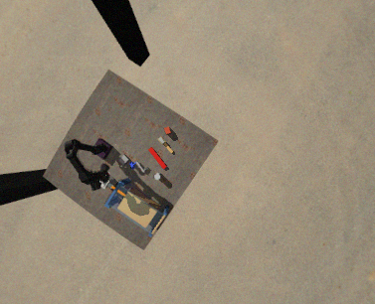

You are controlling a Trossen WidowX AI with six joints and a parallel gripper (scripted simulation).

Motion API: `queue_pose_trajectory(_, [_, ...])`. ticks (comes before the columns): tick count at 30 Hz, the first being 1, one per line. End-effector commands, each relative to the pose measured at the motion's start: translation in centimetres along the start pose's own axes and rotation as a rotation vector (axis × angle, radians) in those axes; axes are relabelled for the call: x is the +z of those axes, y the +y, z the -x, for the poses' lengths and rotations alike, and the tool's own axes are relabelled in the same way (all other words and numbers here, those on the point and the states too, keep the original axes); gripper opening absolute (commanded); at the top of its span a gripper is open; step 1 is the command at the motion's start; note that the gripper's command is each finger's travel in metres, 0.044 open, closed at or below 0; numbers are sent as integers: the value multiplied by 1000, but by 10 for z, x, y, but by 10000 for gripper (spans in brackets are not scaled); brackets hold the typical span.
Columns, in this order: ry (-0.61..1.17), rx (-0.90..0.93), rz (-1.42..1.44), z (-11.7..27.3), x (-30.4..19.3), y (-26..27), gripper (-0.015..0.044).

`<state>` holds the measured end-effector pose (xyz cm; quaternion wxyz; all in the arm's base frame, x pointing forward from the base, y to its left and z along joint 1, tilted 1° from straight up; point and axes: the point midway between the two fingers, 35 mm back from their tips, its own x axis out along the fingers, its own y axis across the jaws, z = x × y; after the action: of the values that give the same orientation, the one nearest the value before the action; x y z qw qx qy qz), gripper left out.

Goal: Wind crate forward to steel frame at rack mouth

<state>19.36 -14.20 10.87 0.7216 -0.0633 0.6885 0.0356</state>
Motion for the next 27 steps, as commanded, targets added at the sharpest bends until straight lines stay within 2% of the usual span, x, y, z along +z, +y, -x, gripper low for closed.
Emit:
queue_pose_trajectory(1, [40, 7, -19, -2, -19, 1, 0])
queue_pose_trajectory(27, [43, 6, -19, -1, -53, -6, 0])
